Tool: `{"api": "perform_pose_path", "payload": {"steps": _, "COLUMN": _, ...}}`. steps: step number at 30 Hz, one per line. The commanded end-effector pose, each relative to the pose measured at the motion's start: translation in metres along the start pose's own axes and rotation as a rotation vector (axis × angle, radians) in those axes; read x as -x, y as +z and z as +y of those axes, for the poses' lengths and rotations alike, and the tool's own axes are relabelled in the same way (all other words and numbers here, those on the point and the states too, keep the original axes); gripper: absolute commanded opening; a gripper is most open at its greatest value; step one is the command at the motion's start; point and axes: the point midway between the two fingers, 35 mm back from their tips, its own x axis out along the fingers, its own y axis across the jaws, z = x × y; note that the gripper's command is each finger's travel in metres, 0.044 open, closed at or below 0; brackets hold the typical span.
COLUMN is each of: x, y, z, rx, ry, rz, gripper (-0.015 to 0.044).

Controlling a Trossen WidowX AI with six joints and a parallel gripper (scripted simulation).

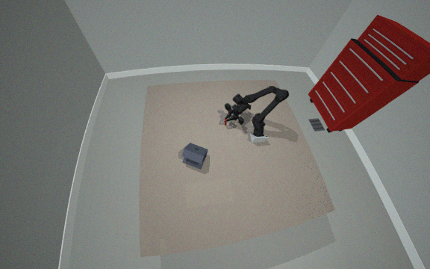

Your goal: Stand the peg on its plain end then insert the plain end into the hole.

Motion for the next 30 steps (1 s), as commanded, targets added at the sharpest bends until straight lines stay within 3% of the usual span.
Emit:
{"api": "perform_pose_path", "payload": {"steps": 1, "x": 0.0019, "y": -0.0016, "z": 0.0015, "rx": -0.003, "ry": 0.005, "rz": -0.040, "gripper": 0.0051}}
{"api": "perform_pose_path", "payload": {"steps": 10, "x": 0.0069, "y": -0.0050, "z": 0.0019, "rx": -0.002, "ry": 0.005, "rz": -0.117, "gripper": 0.0051}}
{"api": "perform_pose_path", "payload": {"steps": 30, "x": 0.0054, "y": -0.0090, "z": 0.0035, "rx": -0.011, "ry": 0.007, "rz": -0.085, "gripper": 0.0051}}
